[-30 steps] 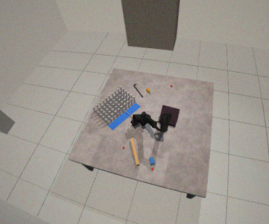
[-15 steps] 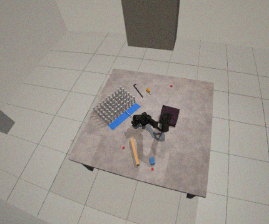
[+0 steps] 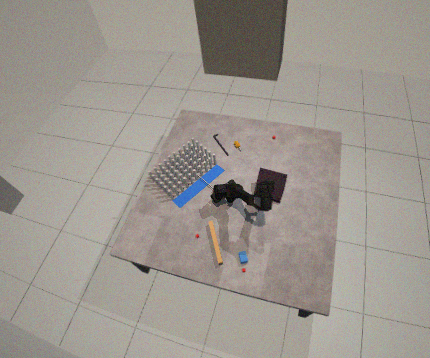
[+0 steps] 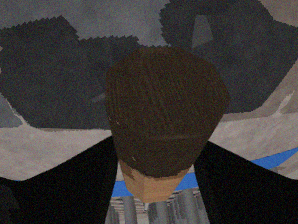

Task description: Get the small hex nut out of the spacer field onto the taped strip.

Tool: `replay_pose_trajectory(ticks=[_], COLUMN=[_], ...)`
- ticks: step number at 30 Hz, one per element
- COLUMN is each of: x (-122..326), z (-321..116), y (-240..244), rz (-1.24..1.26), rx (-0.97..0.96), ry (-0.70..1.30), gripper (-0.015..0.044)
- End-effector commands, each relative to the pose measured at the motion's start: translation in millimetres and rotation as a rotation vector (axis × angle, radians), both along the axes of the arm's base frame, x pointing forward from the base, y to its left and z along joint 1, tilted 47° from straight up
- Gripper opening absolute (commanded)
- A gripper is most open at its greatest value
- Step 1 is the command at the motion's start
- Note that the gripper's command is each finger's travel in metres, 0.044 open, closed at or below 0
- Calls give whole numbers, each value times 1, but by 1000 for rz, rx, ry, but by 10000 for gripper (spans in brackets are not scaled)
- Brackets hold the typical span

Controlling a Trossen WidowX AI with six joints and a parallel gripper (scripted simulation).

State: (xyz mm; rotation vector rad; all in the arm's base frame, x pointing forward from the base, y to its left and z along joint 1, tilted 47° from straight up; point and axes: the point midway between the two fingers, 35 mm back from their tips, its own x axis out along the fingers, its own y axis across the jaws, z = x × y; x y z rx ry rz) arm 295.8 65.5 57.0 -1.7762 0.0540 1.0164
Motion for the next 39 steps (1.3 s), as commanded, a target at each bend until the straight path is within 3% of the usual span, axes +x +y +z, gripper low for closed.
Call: replay_pose_trajectory(ticks=[1, 39], x=[-2, -16], z=[1, 6], y=[0, 7], rz=[-8, -7], rx=[0, 1], ry=[2, 3], gripper=[0, 0])
